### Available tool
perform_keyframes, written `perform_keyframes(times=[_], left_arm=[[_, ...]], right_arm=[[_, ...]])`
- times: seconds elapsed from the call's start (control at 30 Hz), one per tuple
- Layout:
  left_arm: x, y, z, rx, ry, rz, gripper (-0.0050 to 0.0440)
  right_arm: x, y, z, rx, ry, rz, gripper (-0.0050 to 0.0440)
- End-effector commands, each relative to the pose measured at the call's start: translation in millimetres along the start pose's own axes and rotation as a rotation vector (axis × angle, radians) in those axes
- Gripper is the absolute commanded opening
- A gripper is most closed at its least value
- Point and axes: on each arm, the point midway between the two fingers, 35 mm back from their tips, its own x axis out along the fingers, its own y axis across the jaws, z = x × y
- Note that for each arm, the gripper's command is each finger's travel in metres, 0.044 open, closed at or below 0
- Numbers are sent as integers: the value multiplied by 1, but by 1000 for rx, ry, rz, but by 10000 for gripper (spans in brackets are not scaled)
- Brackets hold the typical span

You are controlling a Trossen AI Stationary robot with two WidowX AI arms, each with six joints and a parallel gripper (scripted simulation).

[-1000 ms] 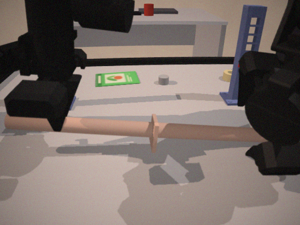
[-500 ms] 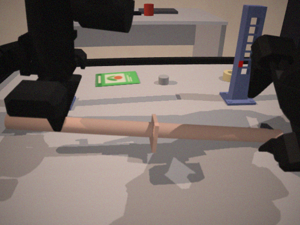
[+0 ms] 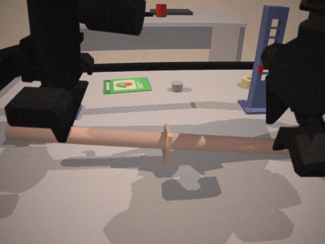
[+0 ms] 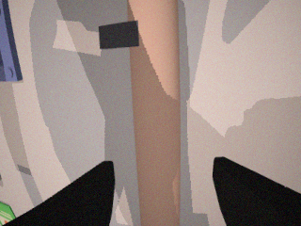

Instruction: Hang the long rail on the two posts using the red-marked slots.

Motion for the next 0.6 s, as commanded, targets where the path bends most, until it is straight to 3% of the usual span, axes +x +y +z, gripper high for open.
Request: perform_keyframes(times=[0.0, 0.47, 0.57], left_arm=[[0, 0, -1, -3, 5, 0, 0], [0, 0, -1, -6, 4, -1, 0], [0, 0, -1, -7, 4, -2, 0]], right_arm=[[1, 3, 1, -1, -6, -50, 160], [12, 19, -3, -3, 6, -327, 160], [13, 20, -3, -4, 12, -346, 160]])
